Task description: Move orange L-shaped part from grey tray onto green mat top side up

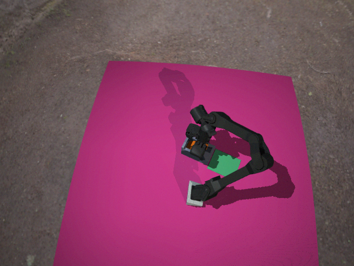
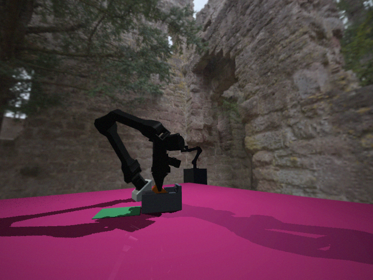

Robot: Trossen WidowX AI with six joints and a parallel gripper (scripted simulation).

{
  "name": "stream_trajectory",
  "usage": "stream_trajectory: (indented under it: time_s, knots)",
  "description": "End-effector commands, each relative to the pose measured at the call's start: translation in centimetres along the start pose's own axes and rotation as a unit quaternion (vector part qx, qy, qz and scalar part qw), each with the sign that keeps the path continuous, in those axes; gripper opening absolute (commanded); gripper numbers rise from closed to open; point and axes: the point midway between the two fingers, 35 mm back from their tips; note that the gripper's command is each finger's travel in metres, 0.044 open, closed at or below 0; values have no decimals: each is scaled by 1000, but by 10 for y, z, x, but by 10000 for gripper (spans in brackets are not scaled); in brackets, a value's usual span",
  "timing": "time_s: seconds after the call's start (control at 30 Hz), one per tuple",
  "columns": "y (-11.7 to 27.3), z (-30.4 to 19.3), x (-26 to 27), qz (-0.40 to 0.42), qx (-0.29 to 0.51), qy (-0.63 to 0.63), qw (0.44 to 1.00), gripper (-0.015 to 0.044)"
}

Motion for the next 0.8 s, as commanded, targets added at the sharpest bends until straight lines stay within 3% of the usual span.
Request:
stream_trajectory:
  time_s: [0.0,0.77]
  knots:
    - [2,0,0,0,0,-1,1000,0]
    - [38,0,0,0,1,1,1000,0]
Point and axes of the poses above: the point midway between the two fingers, 35 mm back from their tips, its own y axis back along the fingers, its own x axis across the jaws, z = x × y, and after that the axes turned 9 degrees about y, right-handed
